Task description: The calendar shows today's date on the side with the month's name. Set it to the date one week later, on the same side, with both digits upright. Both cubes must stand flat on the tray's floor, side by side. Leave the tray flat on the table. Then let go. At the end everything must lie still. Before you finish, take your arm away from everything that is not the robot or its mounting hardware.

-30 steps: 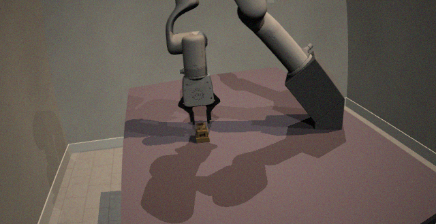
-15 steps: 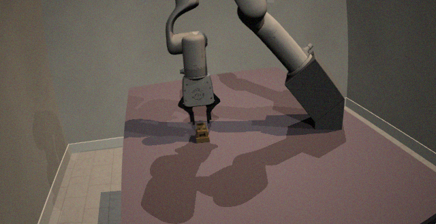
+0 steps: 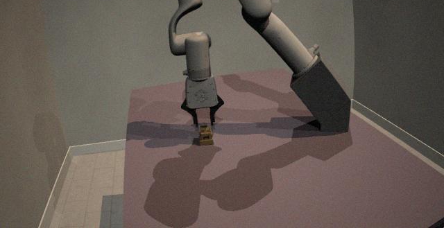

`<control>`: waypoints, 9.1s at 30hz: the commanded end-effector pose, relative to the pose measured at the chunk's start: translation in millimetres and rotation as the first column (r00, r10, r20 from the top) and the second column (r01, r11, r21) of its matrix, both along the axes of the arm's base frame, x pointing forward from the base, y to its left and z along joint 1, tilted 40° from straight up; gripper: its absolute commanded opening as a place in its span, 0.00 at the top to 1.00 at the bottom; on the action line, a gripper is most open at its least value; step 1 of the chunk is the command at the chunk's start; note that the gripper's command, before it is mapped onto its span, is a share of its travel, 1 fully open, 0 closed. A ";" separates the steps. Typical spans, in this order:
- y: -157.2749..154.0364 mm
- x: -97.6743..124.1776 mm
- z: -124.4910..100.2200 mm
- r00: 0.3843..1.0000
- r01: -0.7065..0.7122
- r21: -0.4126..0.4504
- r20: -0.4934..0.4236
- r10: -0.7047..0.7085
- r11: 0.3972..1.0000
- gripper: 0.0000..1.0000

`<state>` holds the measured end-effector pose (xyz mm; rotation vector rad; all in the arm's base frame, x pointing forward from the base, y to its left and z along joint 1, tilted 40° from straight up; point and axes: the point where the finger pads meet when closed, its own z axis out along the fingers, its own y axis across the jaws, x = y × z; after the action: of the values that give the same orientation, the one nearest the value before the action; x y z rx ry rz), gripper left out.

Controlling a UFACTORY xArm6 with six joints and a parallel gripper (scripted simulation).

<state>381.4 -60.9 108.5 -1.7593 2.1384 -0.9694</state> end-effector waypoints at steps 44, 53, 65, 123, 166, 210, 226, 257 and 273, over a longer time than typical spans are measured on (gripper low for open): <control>-2.7 4.9 -5.5 1.000 -0.001 0.000 0.002 0.001 1.000 0.51; -6.8 11.4 -14.6 1.000 -0.001 0.000 0.002 0.001 1.000 0.51; -9.7 15.8 -20.8 1.000 -0.001 0.000 0.002 0.001 1.000 0.51; -9.7 15.8 -20.8 1.000 -0.001 0.000 0.002 0.001 1.000 0.71; 20.2 -30.4 44.0 1.000 -0.001 0.000 0.002 0.001 1.000 0.71; 41.2 -31.8 50.1 0.918 -0.376 -0.210 -0.217 0.332 0.902 0.71; 56.1 -25.8 45.0 0.715 -0.687 -0.307 -0.451 0.535 0.659 0.71; 88.3 -14.3 33.7 0.107 -0.982 -0.172 -0.853 0.511 -0.082 0.71; 103.7 -9.6 28.2 -0.148 -0.916 0.012 -0.939 0.309 -0.401 0.71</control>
<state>370.0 38.7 137.2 -3.4399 -0.6097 -0.9227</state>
